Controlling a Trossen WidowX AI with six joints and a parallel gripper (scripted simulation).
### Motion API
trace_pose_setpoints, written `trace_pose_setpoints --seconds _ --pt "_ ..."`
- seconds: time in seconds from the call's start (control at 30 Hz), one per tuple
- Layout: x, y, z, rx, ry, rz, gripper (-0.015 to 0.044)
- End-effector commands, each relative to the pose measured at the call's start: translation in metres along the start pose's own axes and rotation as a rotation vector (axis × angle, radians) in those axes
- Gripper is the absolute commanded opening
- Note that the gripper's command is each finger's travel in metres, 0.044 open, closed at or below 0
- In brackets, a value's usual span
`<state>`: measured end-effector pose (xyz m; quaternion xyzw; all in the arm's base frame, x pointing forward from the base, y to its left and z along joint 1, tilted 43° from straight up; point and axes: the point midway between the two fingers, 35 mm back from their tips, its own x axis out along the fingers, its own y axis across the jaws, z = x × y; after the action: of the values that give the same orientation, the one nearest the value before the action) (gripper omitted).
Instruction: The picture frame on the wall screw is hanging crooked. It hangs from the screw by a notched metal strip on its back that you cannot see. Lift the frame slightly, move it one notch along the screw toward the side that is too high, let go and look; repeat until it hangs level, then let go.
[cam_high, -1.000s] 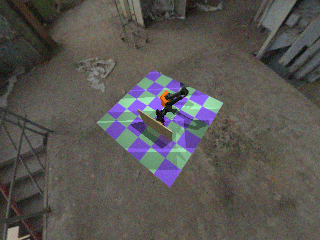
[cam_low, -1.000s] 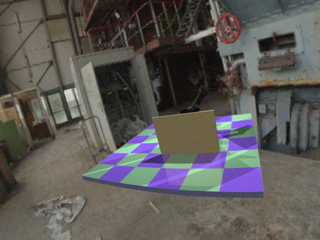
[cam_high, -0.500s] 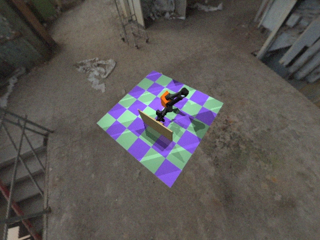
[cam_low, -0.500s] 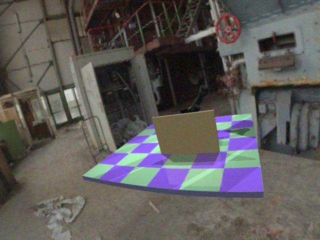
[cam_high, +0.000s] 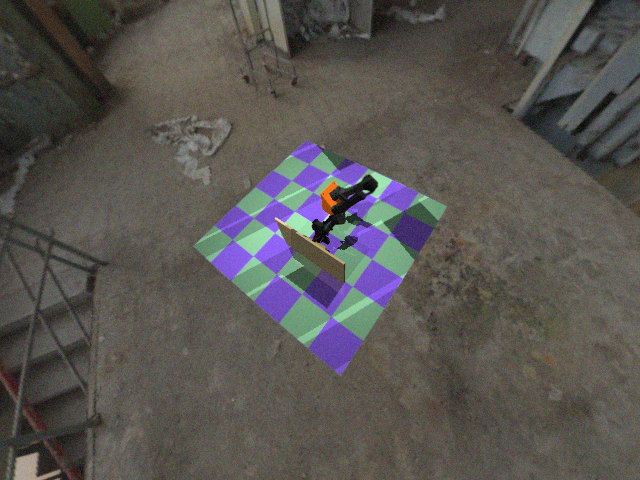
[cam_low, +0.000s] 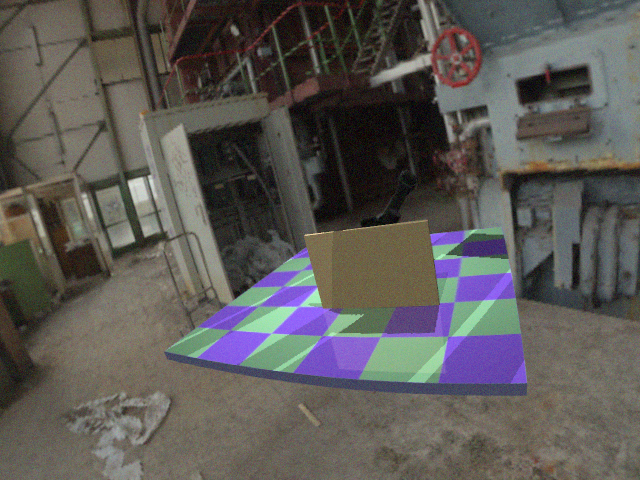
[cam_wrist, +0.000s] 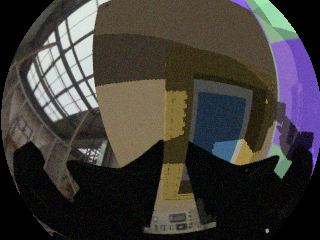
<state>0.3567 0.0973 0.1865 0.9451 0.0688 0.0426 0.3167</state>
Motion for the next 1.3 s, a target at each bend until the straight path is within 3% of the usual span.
trace_pose_setpoints --seconds 0.0,1.27 --pt "0.0006 0.0048 -0.0015 0.004 0.000 0.018 0.0000" --pt "0.0007 0.0039 -0.0074 0.004 0.000 0.018 0.0000"
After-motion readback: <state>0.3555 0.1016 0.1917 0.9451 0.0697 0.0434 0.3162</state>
